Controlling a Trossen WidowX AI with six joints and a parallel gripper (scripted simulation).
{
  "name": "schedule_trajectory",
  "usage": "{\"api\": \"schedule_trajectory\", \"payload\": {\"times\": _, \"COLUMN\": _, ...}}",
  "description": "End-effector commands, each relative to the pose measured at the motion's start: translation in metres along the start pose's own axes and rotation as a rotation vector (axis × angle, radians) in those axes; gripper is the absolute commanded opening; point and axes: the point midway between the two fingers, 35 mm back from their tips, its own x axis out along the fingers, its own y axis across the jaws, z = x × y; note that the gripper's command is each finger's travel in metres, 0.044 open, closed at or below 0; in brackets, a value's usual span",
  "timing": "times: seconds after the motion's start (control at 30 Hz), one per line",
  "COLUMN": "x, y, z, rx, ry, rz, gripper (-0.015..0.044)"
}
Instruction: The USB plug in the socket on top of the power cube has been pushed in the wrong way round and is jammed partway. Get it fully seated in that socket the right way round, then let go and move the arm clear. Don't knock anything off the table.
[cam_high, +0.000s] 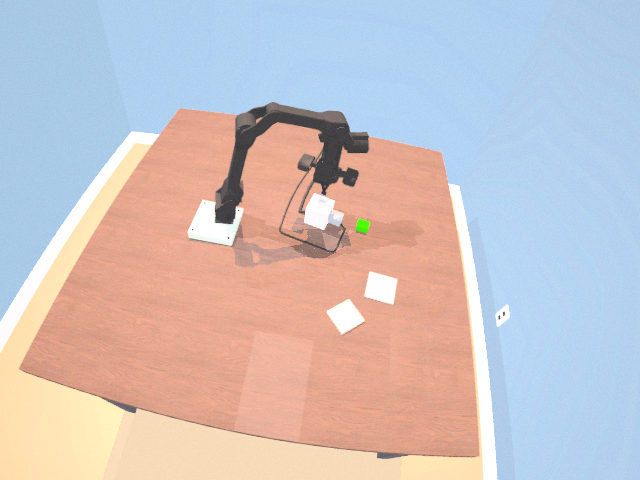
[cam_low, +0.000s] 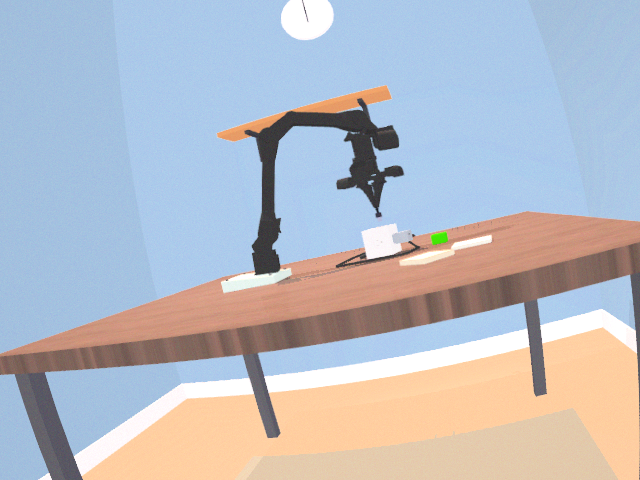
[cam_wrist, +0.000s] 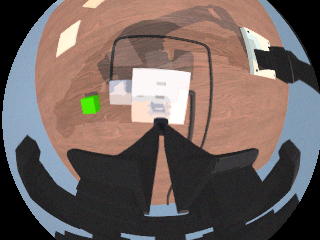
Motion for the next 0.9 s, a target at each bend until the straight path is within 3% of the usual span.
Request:
{"api": "schedule_trajectory", "payload": {"times": 0.0, "x": 0.0011, "y": 0.0008, "z": 0.0007, "rx": 0.009, "ry": -0.004, "rz": 0.002, "gripper": 0.0000}}
{"api": "schedule_trajectory", "payload": {"times": 0.87, "x": 0.0043, "y": 0.0010, "z": 0.0023, "rx": 0.021, "ry": -0.013, "rz": 0.002, "gripper": 0.0000}}
